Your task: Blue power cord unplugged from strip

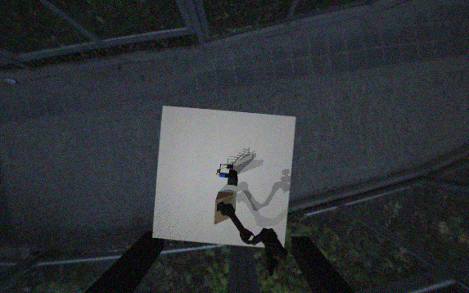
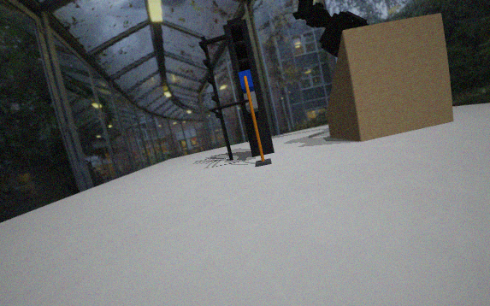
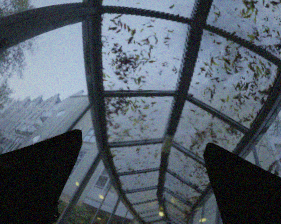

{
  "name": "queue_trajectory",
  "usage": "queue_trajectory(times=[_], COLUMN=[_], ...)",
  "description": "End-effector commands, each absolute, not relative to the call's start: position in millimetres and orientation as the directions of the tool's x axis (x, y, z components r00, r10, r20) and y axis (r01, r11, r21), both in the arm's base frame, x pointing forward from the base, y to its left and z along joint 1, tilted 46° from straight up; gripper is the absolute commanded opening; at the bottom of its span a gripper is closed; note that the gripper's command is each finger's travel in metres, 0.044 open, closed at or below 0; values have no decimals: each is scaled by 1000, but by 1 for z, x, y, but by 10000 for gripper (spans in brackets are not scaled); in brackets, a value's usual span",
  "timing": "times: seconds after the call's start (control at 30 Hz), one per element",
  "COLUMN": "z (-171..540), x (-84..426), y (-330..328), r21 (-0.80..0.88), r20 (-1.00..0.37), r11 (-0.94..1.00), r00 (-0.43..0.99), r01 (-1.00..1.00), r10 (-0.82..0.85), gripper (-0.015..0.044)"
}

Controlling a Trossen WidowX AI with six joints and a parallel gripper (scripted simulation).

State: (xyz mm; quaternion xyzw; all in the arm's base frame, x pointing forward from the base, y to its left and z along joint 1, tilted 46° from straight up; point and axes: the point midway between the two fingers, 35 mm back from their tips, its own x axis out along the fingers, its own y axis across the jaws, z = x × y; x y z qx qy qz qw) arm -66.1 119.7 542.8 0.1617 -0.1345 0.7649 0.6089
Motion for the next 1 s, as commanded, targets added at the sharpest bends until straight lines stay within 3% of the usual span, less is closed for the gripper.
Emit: queue_trajectory(times=[0.0,0.27,0.57,0.77,0.97], z=[543,548,493,424,339], x=[-64,55,196,272,326], y=[120,151,185,199,201], r21=[-4,213,427,457,367], r20=[414,462,287,47,-249], r11=[-219,-33,293,532,740], r00=[-201,71,435,617,707], r01=[-976,-977,-856,-713,-564], r10=[888,884,854,786,662], gripper=[374,164,160,160,160])
